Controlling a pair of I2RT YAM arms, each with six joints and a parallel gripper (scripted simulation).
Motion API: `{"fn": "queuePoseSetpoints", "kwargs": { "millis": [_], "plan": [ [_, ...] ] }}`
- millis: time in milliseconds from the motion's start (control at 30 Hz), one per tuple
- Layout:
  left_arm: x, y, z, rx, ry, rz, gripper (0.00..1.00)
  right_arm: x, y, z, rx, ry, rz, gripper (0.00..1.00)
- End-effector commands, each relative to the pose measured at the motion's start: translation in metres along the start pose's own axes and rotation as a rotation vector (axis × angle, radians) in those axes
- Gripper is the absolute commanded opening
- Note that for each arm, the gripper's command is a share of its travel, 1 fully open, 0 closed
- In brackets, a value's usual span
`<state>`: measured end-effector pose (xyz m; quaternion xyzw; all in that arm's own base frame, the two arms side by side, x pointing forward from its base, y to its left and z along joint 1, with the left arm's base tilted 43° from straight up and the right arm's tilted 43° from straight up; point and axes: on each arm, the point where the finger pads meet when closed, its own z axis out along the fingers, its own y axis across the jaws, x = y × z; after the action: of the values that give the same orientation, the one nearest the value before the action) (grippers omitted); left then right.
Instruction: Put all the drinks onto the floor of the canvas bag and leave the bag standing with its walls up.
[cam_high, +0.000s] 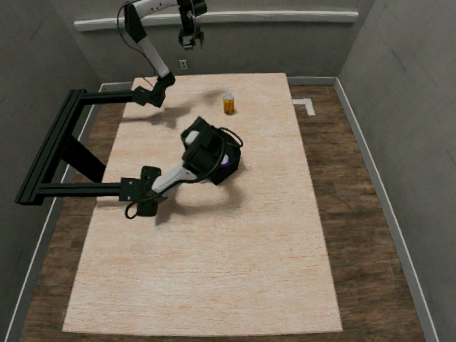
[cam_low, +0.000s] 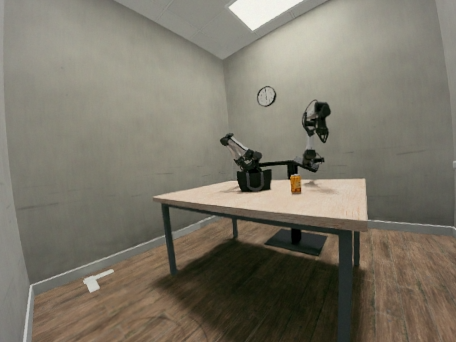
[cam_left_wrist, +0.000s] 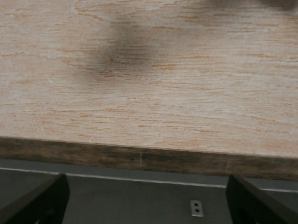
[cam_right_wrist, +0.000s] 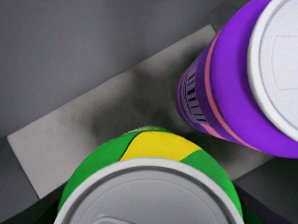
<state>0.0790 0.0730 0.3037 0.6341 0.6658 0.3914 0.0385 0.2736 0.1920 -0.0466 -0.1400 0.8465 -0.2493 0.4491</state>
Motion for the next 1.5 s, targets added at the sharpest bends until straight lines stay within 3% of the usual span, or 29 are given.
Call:
{"fn": "queuePoseSetpoints", "kwargs": {
  "millis": [0, 133, 200, 333, 367, 500, 1467],
  "plan": [
    [0.001, 0.0, -0.007, -0.014, 0.01, -0.006, 0.86, -0.015, 0.003, -0.004, -0.016, -0.048, 0.049, 0.7],
    [0.001, 0.0, -0.007, -0.014, 0.01, -0.006, 0.86, -0.021, 0.007, -0.003, -0.017, -0.052, 0.066, 0.7],
    [0.001, 0.0, -0.007, -0.014, 0.01, -0.006, 0.86, -0.001, -0.002, 0.007, 0.009, -0.023, 0.025, 0.7],
    [0.001, 0.0, -0.007, -0.014, 0.01, -0.006, 0.86, -0.028, 0.012, -0.008, -0.035, -0.072, 0.075, 0.7],
    [0.001, 0.0, -0.007, -0.014, 0.01, -0.006, 0.86, -0.028, 0.013, -0.009, -0.038, -0.073, 0.075, 0.84],
    [0.001, 0.0, -0.007, -0.014, 0.01, -0.006, 0.86, -0.017, 0.007, -0.004, -0.021, -0.055, 0.052, 0.84],
    [0.001, 0.0, -0.007, -0.014, 0.01, -0.006, 0.86, -0.017, 0.007, -0.004, -0.021, -0.055, 0.052, 0.86]
  ]
}}
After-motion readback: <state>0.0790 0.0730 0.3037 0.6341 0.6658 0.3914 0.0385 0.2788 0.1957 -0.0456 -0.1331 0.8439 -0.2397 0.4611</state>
